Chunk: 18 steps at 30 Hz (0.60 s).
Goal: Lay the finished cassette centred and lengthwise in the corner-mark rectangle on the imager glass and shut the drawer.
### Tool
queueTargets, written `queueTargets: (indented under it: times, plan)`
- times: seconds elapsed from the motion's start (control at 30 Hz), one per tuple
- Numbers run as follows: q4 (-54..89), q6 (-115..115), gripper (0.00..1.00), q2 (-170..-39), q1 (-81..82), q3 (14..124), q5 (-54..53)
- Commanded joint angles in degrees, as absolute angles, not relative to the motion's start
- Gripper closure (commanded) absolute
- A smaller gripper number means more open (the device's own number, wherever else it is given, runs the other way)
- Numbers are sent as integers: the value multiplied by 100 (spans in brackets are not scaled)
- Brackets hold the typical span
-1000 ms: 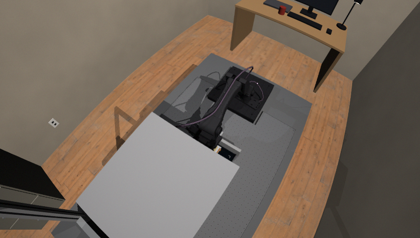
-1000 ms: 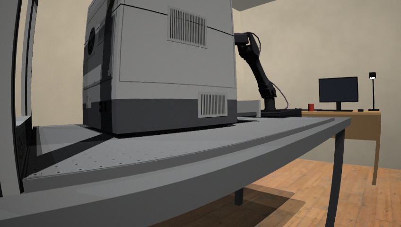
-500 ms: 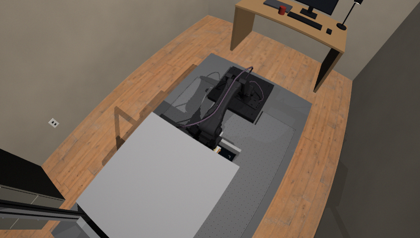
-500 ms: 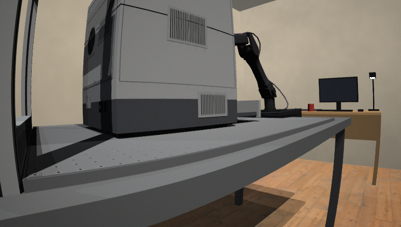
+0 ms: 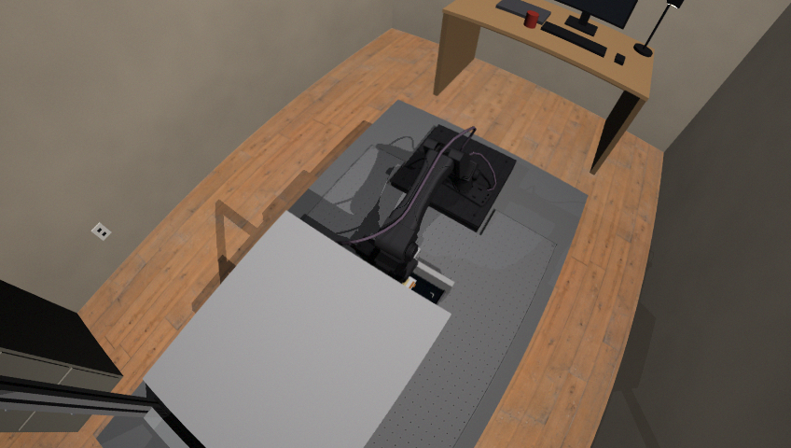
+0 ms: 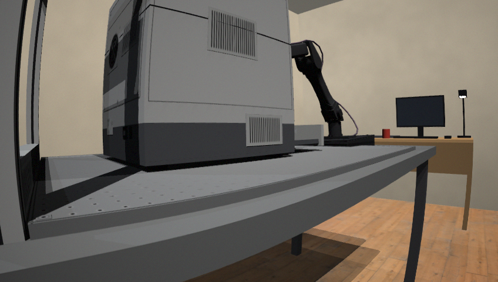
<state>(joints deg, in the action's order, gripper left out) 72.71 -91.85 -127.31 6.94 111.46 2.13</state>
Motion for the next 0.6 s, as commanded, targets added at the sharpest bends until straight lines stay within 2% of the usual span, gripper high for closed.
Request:
queueTargets:
  times: [0.0,0.57]
  plan:
    - [7080,-9133,100,-12667,650,11037,206]
    - [6664,-9124,100,-12641,638,10686,206]
